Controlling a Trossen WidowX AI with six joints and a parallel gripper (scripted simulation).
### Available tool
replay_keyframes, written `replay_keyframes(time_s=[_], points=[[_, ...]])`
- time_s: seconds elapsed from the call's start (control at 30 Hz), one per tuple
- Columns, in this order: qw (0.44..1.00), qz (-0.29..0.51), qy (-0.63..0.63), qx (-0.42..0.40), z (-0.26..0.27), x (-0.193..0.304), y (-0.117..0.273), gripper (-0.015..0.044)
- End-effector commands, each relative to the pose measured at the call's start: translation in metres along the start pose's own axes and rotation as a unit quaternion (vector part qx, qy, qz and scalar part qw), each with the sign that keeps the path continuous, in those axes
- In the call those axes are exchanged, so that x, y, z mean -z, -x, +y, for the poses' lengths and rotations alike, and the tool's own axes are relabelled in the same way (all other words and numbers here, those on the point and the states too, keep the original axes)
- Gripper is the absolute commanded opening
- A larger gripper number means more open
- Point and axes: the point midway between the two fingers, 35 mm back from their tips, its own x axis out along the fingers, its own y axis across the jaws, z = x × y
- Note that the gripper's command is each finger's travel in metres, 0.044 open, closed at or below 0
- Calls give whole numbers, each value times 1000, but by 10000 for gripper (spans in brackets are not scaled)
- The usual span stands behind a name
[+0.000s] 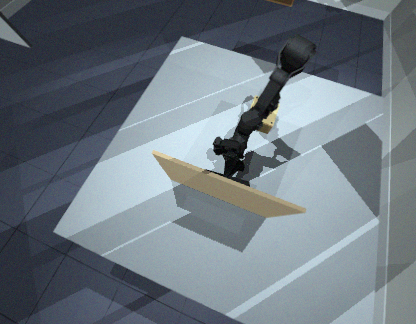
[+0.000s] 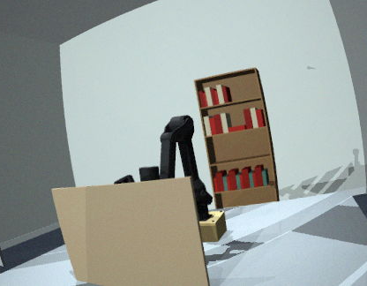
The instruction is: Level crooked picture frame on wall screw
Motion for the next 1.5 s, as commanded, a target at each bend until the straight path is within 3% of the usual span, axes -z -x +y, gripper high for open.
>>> replay_keyframes(time_s=[0.0,1.47], points=[[1000,0,4,-9,7,0,0,0],[1000,0,5,-9,13,0,0,0]])
